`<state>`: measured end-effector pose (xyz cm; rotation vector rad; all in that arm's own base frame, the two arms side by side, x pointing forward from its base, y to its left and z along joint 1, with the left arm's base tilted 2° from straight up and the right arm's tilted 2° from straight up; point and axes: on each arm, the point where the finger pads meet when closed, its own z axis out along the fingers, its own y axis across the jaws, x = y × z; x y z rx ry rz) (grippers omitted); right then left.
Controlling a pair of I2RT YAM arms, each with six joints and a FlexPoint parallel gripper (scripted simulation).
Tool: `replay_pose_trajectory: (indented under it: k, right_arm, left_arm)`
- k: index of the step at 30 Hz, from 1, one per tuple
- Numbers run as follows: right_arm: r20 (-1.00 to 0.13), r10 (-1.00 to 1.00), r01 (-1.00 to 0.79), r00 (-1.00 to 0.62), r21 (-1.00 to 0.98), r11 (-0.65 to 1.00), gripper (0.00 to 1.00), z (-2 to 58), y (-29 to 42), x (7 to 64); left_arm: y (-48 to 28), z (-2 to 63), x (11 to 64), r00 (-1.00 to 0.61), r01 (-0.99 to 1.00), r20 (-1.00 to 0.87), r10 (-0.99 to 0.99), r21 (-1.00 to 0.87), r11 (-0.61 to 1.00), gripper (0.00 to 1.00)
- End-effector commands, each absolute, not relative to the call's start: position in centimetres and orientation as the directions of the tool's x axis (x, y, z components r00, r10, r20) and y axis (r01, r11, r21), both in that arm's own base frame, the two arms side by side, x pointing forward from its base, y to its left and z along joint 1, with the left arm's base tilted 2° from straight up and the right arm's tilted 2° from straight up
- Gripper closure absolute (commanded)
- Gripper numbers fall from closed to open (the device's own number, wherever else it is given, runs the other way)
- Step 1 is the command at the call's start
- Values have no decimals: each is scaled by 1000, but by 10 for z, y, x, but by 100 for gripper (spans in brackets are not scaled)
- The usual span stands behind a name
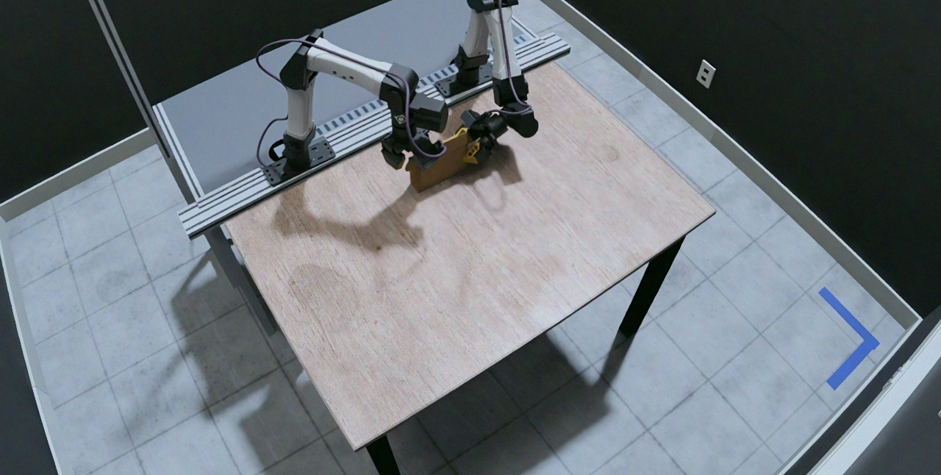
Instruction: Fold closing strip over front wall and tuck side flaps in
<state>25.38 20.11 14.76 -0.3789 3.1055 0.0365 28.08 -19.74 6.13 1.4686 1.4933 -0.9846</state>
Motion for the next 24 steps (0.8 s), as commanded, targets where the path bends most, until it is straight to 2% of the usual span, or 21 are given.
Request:
replay_pose_trajectory:
  k: [1, 24]
  right_arm:
    - [-20, -236, -236, -972, 16, 972, 45, 148, 199, 262]
    - [-24, -238, -238, -971, 18, 971, 45, 151, 199, 262]
  left_arm:
    - [-200, 65, 283, 17, 1000, -930, 368, 25, 17, 55]
    - [-200, 65, 283, 17, 1000, -930, 368, 25, 17, 55]
